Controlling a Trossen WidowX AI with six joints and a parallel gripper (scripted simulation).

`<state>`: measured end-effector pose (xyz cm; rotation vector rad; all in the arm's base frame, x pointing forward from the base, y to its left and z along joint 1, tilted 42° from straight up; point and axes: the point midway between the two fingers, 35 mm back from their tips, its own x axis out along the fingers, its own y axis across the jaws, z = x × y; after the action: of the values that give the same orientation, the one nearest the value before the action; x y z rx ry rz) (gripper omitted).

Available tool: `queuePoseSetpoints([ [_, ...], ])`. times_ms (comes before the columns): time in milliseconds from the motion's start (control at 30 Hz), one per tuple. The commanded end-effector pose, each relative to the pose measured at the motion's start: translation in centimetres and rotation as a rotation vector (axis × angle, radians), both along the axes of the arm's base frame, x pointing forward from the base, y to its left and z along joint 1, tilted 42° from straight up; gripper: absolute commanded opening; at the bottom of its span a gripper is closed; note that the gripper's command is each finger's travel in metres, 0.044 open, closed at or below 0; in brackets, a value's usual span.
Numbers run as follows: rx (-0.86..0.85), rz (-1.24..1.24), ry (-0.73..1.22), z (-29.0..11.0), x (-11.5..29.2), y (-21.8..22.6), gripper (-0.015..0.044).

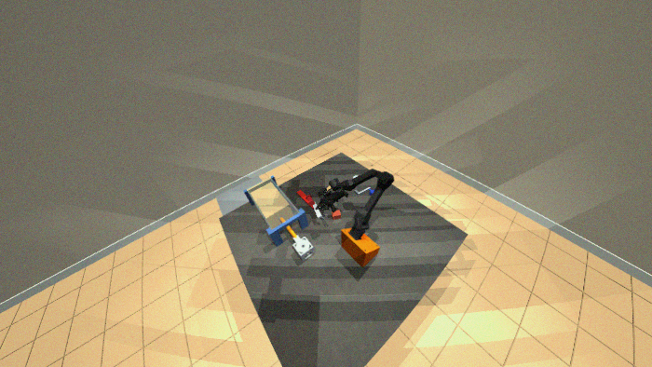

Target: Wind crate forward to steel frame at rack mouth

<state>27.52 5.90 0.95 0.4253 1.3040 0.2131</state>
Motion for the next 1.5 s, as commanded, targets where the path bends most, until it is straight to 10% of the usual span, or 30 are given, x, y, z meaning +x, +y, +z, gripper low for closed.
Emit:
queuePoseSetpoints([
  [0, 0.069, 0.026, -0.015, 0.1, 0.0, 0.3, 0.0],
  [600, 0.364, 0.09, -0.063, 0.0, 0.0, 0.3, 0.0],
  [1467, 0.322, 0.092, -0.039, -6.1, -0.1, 4.3, 0.0],
])
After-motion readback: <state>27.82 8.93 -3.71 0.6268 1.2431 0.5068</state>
